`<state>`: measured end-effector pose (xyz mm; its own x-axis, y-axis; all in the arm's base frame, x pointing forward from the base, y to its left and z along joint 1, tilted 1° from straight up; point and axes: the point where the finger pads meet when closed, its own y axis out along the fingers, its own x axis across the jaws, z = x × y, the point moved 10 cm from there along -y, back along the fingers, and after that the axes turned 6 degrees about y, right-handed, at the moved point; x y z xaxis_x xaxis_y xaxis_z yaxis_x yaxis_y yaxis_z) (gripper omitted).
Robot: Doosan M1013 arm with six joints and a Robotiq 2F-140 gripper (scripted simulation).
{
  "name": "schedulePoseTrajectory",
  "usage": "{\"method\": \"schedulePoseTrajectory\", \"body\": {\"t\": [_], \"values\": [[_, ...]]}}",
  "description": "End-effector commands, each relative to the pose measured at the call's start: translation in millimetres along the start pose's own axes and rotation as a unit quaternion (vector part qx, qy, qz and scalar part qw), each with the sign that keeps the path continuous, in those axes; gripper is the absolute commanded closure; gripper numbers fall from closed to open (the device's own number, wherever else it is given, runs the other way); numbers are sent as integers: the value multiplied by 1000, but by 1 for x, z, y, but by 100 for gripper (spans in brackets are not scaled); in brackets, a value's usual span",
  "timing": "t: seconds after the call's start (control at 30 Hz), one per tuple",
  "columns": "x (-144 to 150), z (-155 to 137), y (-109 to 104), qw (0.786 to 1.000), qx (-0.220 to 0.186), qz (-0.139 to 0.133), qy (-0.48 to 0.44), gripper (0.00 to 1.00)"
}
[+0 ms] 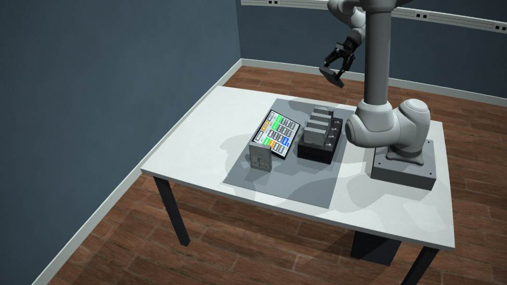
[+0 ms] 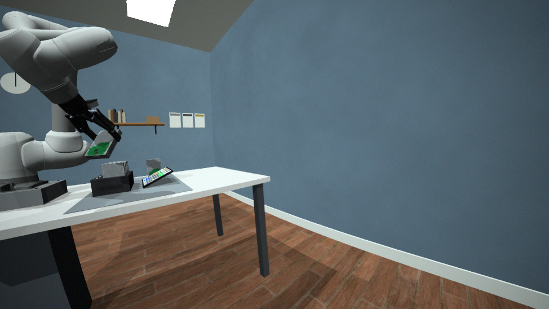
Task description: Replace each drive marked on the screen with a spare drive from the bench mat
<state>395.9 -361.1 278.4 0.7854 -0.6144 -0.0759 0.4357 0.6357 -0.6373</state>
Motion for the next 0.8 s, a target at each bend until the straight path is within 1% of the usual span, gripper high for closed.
{"method": "schedulePoseTrajectory", "body": {"t": [0.0,0.2,0.27,0.33,0.43,0.67,0.77], "values": [[1,-9,-1,999,47,3,-1,90],[3,-22,2,993,116,12,-1,90],[3,-22,2,993,116,12,-1,90],[3,-25,3,991,132,13,-1,90],[3,-28,3,990,144,14,-2,90],[3,-29,3,988,151,14,-2,90],[4,-32,5,986,168,17,-1,90]]}}
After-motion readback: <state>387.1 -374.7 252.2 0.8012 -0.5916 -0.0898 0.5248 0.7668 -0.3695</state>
